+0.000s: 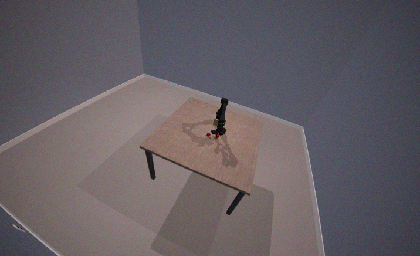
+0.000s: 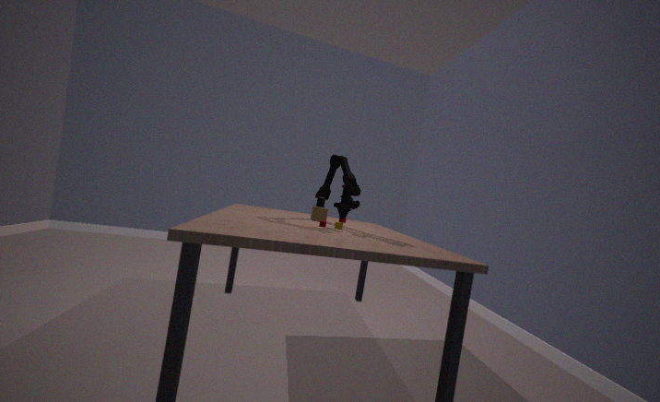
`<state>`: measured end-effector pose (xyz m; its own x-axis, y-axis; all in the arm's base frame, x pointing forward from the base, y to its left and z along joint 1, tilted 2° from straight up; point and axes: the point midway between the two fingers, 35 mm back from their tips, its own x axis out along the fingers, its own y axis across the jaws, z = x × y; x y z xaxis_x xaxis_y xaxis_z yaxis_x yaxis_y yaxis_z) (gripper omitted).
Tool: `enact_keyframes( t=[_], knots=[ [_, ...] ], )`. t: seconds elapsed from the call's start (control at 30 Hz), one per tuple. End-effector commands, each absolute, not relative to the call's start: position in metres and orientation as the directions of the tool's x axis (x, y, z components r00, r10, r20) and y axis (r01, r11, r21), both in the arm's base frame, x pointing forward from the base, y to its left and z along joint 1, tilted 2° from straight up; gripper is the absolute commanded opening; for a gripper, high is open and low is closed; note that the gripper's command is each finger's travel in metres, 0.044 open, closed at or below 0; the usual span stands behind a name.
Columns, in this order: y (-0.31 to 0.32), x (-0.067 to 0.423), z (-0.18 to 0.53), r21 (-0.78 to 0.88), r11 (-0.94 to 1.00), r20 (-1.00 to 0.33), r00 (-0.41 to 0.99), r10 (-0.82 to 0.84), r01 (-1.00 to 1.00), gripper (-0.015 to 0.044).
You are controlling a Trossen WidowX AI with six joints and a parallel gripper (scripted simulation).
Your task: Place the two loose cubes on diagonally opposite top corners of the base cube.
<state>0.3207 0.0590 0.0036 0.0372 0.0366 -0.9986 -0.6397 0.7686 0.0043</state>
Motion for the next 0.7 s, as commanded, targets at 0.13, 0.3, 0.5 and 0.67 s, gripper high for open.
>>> enact_keyframes(
  t=[0.13,0.3,0.5,0.67],
  knots=[
    [0.0594,0.3205,0.0022,0.008,0.771,-0.999,0.035,0.039,-0.637,0.0105],
    [0.0594,0.3205,0.0022,0.008,0.771,-0.999,0.035,0.039,-0.637,0.0105],
    [0.0594,0.3205,0.0022,0.008,0.771,-0.999,0.035,0.039,-0.637,0.0205],
    [0.0594,0.3205,0.0022,0.008,0.771,-0.999,0.035,0.039,-0.637,0.0205]
  ],
)
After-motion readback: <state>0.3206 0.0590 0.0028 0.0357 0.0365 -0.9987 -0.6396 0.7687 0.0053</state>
